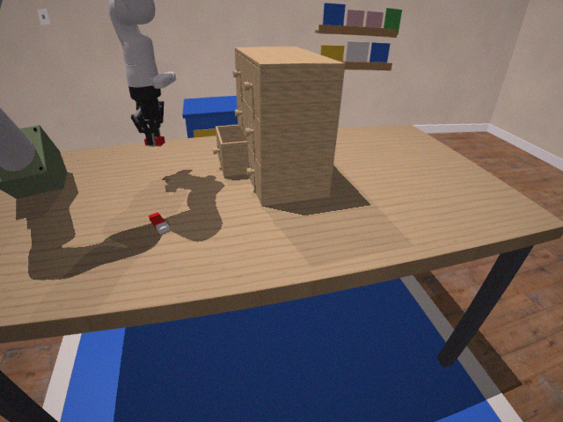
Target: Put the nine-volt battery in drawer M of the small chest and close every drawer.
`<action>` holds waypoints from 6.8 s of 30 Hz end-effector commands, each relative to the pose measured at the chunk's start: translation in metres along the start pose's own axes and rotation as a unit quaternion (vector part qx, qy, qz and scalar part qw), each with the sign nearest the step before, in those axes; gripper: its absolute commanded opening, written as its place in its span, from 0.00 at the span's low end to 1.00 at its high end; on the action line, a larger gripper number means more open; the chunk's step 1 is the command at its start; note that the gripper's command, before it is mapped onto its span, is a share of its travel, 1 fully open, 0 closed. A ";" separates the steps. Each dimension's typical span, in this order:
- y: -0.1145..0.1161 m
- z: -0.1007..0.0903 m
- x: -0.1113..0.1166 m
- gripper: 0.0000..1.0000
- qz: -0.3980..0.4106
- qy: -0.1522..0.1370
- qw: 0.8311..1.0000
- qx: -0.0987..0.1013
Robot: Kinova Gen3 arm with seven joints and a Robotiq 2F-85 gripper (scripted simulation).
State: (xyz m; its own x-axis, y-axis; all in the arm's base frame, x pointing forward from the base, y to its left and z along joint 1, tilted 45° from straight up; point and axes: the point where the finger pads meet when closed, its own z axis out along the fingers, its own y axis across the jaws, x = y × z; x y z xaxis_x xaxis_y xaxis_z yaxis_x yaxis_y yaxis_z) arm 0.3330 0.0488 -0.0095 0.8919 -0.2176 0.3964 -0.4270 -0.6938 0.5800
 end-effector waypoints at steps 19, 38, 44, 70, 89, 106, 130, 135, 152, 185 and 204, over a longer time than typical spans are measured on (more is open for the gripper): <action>-0.001 -0.001 0.001 0.23 0.025 0.000 1.000 0.001; -0.001 -0.001 0.004 0.23 0.082 0.000 0.997 0.001; -0.001 -0.001 0.005 0.23 0.111 0.000 0.994 0.001; -0.001 -0.001 0.012 0.23 0.253 0.000 0.967 0.001; -0.002 -0.001 0.018 0.23 0.392 0.000 0.920 0.001; -0.002 -0.001 0.025 0.23 0.523 0.000 0.852 0.001; -0.003 -0.001 0.035 0.23 0.702 0.000 0.712 0.001; -0.003 -0.001 0.036 0.23 0.723 0.000 0.691 0.001; -0.003 -0.001 0.043 0.23 0.817 0.000 0.576 0.001; -0.004 -0.001 0.054 0.23 0.931 -0.001 0.364 0.001; -0.005 -0.001 0.058 0.23 0.959 -0.001 0.283 0.000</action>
State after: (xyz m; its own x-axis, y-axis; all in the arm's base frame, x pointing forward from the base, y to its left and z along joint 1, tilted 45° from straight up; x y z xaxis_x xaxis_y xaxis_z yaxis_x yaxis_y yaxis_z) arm 0.3861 0.0395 0.0111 -0.9801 -0.1977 -0.0146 -0.1310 0.7013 -0.7007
